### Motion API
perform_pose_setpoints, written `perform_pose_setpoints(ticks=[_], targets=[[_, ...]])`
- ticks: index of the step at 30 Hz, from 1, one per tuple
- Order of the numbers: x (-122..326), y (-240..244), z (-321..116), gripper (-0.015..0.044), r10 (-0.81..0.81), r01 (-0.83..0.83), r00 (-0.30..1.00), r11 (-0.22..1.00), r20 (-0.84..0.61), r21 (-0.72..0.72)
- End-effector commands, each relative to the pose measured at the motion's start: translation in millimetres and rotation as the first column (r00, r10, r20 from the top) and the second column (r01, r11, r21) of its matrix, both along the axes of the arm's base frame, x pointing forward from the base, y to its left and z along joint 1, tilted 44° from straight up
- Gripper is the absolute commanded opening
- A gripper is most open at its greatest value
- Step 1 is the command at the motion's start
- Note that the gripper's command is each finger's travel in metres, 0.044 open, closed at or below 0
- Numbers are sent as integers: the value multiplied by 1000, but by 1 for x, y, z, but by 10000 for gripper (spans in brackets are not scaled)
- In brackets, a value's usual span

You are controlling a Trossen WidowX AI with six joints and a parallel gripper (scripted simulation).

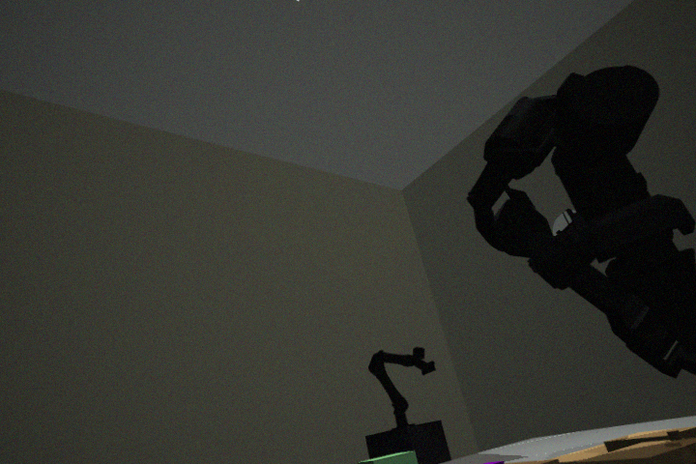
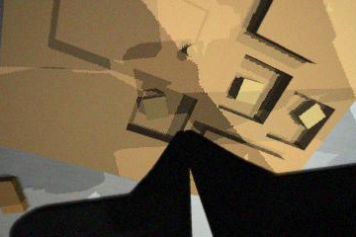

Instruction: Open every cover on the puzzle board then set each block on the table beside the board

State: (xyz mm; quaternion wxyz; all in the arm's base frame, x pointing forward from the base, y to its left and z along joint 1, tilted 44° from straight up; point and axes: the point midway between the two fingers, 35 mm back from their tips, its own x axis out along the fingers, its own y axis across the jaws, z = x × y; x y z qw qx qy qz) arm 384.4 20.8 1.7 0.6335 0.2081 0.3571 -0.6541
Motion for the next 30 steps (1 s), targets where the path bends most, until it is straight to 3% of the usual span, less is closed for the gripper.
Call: perform_pose_setpoints(ticks=[1,22,30], targets=[[-19,8,1,0,79,-77,995,997,-68,22],[-134,16,-4,0,452,-420,797,891,-400,170],[-138,10,-9,0,463,-429,787,886,-409,177]])
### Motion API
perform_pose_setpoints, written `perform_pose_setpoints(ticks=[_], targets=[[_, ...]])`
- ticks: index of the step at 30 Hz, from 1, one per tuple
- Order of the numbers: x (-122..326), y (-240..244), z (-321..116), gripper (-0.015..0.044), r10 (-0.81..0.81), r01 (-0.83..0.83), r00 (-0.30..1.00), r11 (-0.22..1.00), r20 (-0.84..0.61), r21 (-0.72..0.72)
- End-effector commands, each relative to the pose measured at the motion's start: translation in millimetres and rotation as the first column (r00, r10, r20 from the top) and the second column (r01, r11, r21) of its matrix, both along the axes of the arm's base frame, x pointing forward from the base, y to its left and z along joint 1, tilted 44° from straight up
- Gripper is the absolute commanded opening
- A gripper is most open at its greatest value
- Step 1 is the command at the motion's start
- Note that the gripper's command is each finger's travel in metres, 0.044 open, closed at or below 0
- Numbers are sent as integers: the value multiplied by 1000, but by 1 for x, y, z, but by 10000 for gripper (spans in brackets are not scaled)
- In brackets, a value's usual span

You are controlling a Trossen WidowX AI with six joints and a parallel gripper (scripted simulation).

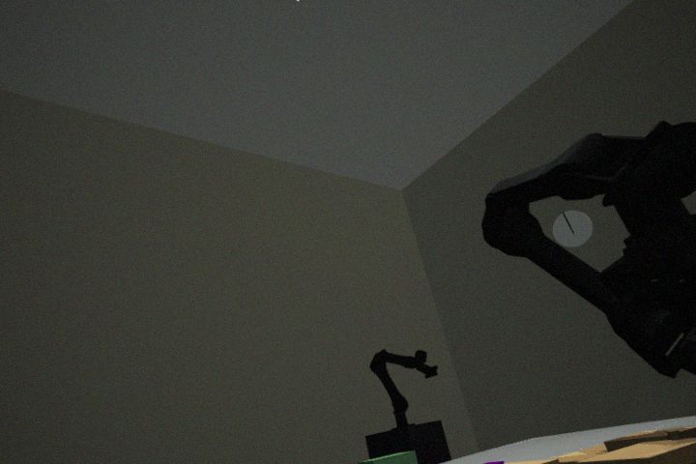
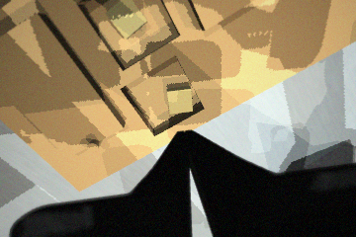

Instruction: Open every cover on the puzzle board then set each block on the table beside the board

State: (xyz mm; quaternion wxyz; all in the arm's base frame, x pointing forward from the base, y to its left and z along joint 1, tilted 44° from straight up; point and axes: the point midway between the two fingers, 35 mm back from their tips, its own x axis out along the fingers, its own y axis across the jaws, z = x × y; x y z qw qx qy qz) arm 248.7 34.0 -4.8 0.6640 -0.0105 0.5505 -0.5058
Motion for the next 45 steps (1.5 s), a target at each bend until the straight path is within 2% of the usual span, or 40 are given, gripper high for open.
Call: perform_pose_setpoints(ticks=[1,10,40,43,45], targets=[[-2,-6,-6,0,7,-7,1000,1000,-5,6],[-7,-34,-31,0,6,-6,1000,1000,-5,3],[-1,-41,-46,0,6,-6,1000,1000,-4,3],[-1,-41,-46,0,-60,60,996,998,59,-6],[0,-40,-47,0,-157,160,976,987,154,-12]])
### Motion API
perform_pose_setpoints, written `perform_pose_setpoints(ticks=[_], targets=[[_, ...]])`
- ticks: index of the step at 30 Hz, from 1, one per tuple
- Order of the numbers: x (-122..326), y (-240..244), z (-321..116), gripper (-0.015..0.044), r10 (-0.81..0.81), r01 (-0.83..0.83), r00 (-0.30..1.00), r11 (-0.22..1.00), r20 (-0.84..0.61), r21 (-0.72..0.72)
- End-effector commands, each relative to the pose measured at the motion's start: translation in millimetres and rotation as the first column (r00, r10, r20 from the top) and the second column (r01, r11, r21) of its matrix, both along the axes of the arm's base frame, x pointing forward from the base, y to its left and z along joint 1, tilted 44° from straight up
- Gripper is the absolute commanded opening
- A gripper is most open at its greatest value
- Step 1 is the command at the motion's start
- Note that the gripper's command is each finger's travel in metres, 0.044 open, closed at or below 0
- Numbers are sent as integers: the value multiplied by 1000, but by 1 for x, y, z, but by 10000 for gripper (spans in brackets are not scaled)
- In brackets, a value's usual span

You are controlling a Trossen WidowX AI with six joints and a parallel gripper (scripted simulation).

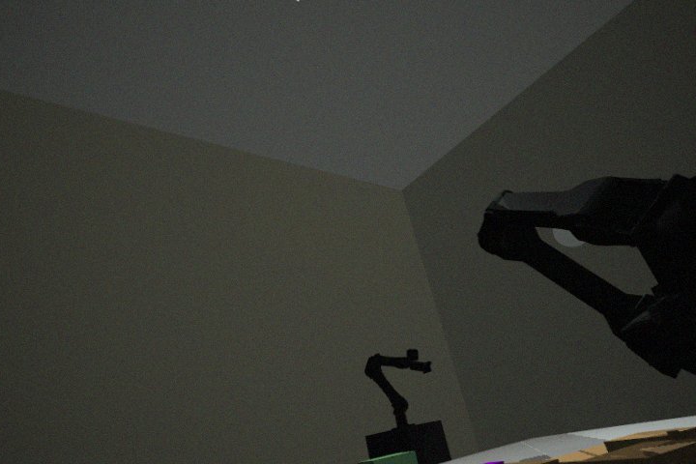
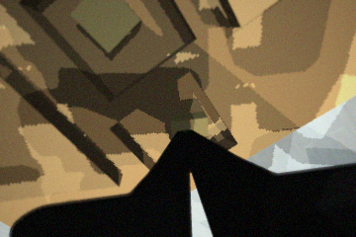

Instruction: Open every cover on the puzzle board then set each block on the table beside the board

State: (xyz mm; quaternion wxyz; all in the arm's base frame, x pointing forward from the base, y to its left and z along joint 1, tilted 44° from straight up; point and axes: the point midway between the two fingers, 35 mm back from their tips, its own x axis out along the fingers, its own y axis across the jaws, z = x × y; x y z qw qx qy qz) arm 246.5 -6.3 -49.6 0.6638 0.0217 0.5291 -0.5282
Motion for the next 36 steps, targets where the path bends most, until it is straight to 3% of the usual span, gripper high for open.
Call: perform_pose_setpoints(ticks=[1,6,10,14,18,22,27,32,36], targets=[[2,0,-2,0,-83,85,993,996,82,-15],[3,0,-2,0,130,-128,984,991,-118,24],[4,0,-3,0,397,-374,850,918,-348,133],[4,1,-4,0,621,-558,588,775,-518,297],[4,1,-4,0,764,-645,244,588,-597,488],[4,1,-5,0,806,-628,-124,387,-578,675],[3,1,-5,0,767,-543,-408,233,-495,807],[4,2,-3,0,790,-583,-301,291,-534,758],[5,4,-1,0,805,-644,-16,446,-594,622]])
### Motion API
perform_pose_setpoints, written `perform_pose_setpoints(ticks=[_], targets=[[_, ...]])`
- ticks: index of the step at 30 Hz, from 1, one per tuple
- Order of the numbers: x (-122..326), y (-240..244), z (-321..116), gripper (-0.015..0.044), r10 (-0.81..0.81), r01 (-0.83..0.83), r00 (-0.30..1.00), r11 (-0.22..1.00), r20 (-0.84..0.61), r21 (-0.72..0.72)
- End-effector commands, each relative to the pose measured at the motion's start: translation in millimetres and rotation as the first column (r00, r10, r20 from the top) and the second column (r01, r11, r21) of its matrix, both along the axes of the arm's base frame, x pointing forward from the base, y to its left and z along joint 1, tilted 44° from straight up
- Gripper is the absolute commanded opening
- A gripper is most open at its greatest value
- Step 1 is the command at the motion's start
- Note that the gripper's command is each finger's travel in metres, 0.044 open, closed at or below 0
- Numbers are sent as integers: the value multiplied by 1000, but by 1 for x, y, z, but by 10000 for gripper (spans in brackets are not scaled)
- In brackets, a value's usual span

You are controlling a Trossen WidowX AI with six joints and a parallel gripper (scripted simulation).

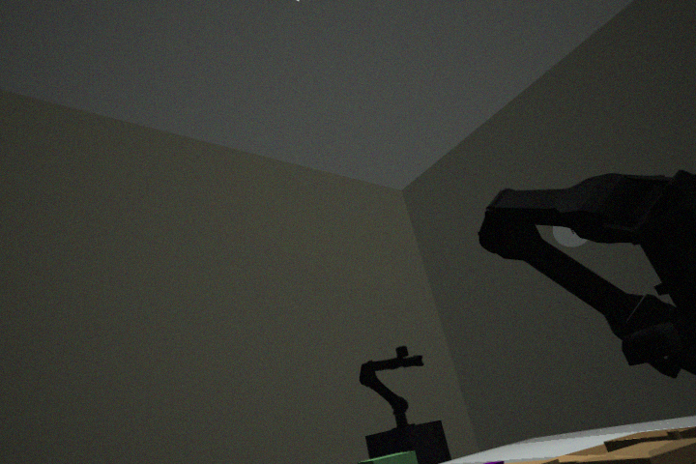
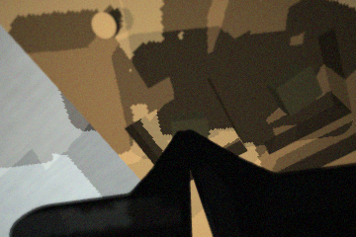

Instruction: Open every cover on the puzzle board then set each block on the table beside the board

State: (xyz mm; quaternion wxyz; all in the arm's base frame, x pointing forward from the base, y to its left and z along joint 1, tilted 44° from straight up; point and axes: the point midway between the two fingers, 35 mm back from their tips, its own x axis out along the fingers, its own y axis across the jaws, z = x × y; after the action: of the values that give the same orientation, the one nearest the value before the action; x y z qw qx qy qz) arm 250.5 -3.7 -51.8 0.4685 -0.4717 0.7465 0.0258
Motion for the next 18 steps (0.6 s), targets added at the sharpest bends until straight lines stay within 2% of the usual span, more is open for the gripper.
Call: perform_pose_setpoints(ticks=[1,4,7,11,14,15,18], targets=[[1,1,2,0,-98,100,991,995,94,-13],[2,2,3,0,-295,310,910,951,293,-5],[2,4,5,0,-460,500,751,865,473,45],[3,5,7,0,-605,695,445,698,660,171],[4,6,8,0,-647,781,169,548,744,299],[2,3,4,26,-471,516,734,855,490,49],[3,6,7,105,-500,552,690,831,523,67]])
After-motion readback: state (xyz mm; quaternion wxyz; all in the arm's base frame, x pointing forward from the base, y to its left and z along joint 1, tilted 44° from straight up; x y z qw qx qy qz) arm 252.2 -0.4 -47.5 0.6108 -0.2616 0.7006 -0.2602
